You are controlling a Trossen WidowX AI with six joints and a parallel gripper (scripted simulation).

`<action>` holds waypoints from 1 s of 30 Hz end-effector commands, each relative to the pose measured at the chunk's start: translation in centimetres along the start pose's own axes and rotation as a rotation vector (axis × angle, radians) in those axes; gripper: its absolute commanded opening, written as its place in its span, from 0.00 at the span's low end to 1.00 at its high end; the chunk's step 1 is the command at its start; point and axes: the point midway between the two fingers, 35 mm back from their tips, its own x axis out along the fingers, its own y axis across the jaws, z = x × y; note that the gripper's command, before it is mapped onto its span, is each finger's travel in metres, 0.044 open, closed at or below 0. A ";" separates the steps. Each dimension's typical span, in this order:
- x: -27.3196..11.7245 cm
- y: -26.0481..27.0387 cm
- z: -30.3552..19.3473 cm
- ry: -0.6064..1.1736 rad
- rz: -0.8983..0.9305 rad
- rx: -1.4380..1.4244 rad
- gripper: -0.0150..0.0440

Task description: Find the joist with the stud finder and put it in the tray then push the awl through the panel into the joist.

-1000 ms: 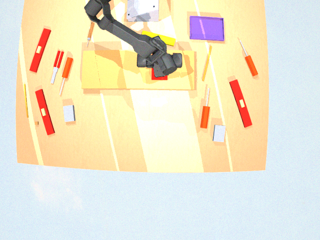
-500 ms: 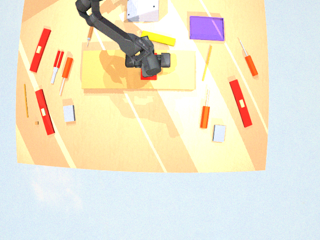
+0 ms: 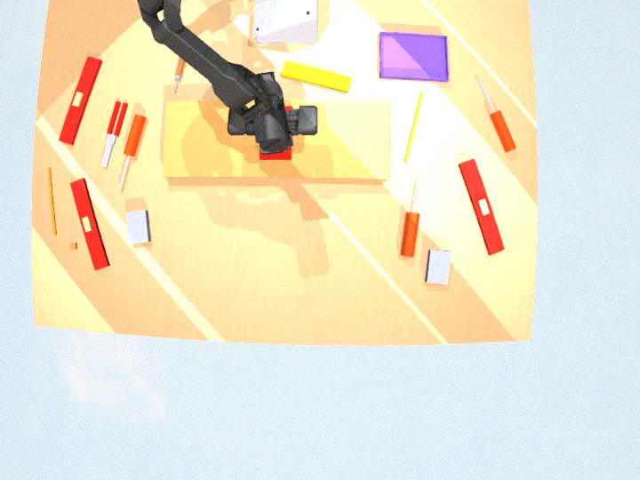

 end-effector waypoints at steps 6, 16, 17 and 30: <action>0.0 -3.2 0.0 0.000 -0.005 0.005 0.25; 0.0 -6.5 0.0 0.000 -0.007 0.004 0.25; 0.0 -6.8 0.0 0.000 -0.007 0.004 0.25; 0.0 -11.0 0.0 0.000 -0.009 0.003 0.25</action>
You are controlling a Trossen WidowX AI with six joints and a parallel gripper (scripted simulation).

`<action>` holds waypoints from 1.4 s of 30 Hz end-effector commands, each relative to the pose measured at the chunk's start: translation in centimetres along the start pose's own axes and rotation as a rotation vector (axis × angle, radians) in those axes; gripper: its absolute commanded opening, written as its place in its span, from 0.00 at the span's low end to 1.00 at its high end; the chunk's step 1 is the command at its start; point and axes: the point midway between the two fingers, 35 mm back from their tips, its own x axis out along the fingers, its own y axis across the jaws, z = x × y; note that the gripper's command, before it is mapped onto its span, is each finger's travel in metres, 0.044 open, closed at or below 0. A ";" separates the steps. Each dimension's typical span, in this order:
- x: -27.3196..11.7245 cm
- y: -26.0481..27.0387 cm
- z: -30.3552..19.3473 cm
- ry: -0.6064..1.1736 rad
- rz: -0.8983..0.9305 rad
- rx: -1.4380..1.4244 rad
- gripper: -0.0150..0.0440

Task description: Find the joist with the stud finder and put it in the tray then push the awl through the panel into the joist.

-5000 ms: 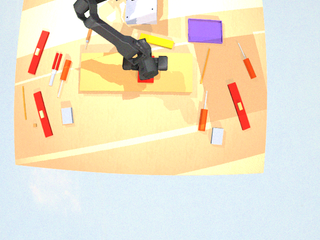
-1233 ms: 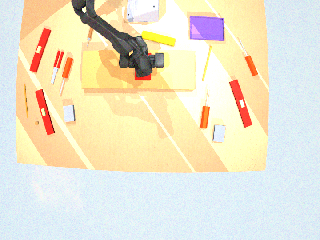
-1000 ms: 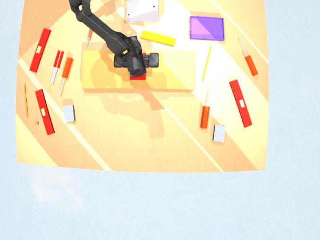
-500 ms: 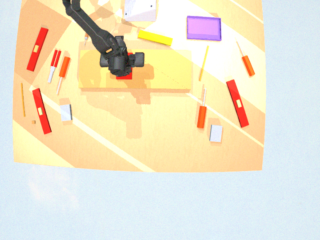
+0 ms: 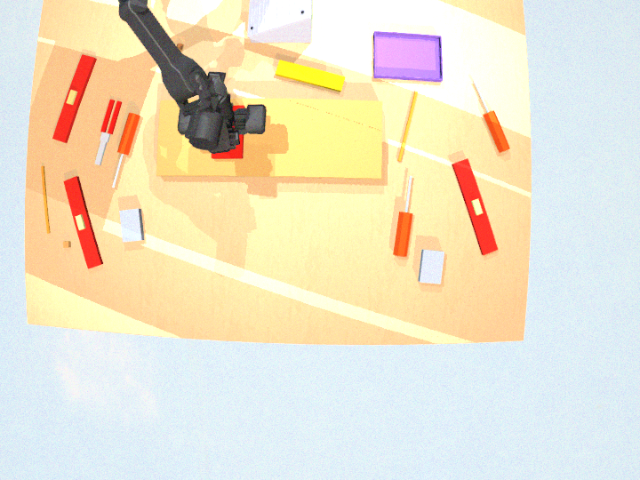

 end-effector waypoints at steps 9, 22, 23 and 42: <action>0.0 -4.3 -0.1 0.001 -0.007 0.007 0.25; -0.1 -8.6 -0.1 0.000 -0.009 0.007 0.25; -0.1 -8.9 -0.1 0.000 -0.010 0.007 0.25; -0.1 -10.8 0.0 -0.001 -0.008 0.004 0.25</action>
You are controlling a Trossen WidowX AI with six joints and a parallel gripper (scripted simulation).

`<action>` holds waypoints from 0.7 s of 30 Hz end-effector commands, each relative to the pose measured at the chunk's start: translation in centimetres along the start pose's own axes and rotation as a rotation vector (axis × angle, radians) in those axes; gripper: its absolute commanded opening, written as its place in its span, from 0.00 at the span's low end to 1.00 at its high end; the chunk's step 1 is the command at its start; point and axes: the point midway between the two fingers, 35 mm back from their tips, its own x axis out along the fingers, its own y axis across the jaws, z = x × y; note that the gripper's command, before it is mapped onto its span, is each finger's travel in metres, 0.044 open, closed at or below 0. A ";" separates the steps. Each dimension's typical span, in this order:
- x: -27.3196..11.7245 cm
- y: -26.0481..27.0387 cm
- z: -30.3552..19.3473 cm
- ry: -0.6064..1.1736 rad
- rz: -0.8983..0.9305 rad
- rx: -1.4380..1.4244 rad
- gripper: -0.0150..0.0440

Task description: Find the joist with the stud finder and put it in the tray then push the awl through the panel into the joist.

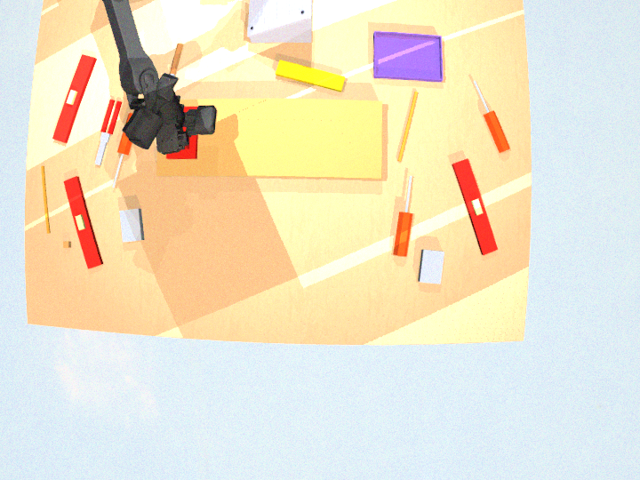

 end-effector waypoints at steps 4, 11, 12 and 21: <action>-0.5 0.1 0.2 0.001 0.002 0.000 0.25; -3.8 0.0 1.5 0.003 0.005 0.002 0.25; -4.3 0.0 1.7 0.003 0.006 0.002 0.25; -9.3 -0.4 2.6 0.003 0.003 0.002 0.25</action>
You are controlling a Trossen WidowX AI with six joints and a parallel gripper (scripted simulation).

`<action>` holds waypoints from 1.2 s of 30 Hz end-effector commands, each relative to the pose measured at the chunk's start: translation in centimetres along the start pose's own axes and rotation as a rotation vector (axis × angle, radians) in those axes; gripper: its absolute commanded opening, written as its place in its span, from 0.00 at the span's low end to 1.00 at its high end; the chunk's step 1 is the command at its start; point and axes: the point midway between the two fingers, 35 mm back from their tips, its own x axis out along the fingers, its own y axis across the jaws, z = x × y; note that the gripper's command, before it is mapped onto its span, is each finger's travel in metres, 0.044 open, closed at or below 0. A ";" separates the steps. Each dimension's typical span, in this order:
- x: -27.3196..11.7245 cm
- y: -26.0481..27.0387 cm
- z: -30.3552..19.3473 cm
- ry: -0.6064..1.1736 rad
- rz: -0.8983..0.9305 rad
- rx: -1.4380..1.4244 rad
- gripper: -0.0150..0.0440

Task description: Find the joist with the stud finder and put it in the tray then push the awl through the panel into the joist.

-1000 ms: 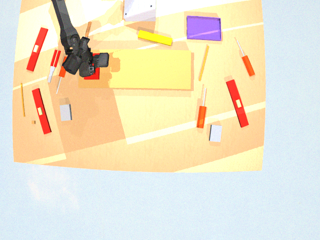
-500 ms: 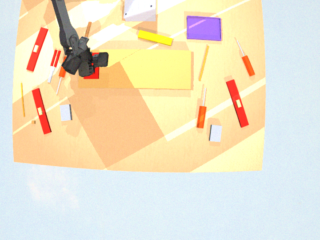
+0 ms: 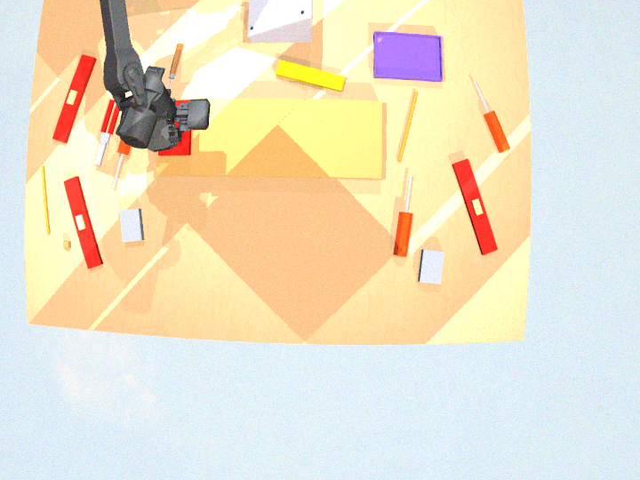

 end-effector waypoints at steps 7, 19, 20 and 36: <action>-2.5 0.1 0.7 -0.021 -0.001 -0.002 0.25; -2.7 10.8 3.6 -0.061 0.137 -0.261 0.25; -2.8 11.8 3.7 -0.064 0.148 -0.285 0.25; -4.5 28.0 2.2 -0.095 0.304 -0.675 0.25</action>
